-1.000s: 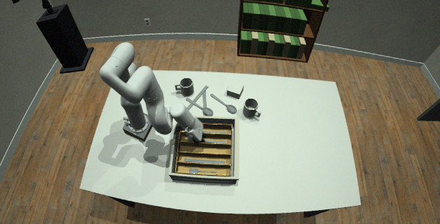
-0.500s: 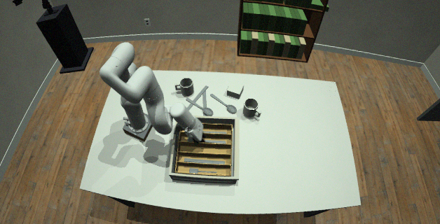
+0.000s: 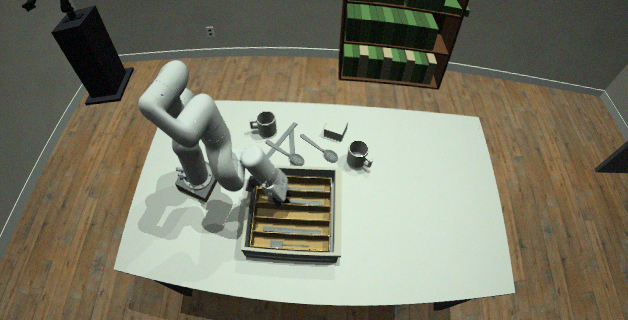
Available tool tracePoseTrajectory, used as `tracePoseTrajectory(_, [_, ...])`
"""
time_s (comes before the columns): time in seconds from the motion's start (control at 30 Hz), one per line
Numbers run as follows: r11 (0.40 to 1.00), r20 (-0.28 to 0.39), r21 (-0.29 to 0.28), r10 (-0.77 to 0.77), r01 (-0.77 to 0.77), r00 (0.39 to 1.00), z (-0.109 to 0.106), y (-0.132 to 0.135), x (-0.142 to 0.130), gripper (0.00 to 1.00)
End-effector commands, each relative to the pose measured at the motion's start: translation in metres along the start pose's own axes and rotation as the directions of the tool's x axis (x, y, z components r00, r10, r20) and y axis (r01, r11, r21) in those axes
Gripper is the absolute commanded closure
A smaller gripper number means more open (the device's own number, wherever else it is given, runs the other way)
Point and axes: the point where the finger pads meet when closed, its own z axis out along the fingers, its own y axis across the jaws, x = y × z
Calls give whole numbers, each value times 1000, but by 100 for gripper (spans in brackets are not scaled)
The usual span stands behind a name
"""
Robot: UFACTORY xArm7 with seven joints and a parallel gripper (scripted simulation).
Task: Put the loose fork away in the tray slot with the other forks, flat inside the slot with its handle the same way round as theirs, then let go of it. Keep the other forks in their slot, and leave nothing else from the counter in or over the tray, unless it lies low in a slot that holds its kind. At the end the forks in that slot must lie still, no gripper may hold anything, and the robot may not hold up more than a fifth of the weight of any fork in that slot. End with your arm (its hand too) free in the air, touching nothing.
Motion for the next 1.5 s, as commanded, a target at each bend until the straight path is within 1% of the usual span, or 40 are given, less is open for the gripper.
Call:
tracePoseTrajectory(0.0, [1000, 8, -1, -3, 3, 1000, -8, 1, -5, 76])
tracePoseTrajectory(0.2, [1000, 8, -1, -3, 3, 1000, -31, 2, -13, 76])
tracePoseTrajectory(0.43, [1000, 8, -1, -3, 3, 1000, -67, 2, -24, 76])
tracePoseTrajectory(0.5, [1000, 8, -1, -3, 3, 1000, -67, 2, -24, 76])
tracePoseTrajectory(0.7, [1000, 8, -1, -3, 3, 1000, -97, 3, -34, 76])
tracePoseTrajectory(0.83, [1000, 8, -1, -3, 3, 1000, -113, 3, -39, 76])
tracePoseTrajectory(1.0, [1000, 8, -1, -3, 3, 1000, -123, 3, -42, 76])
tracePoseTrajectory(1.23, [1000, 8, -1, -3, 3, 1000, -125, 3, -43, 76])
tracePoseTrajectory(1.27, [1000, 8, -1, -3, 3, 1000, -125, 3, -43, 0])
tracePoseTrajectory(1.47, [1000, 8, -1, -3, 3, 1000, -125, 3, -43, 0])
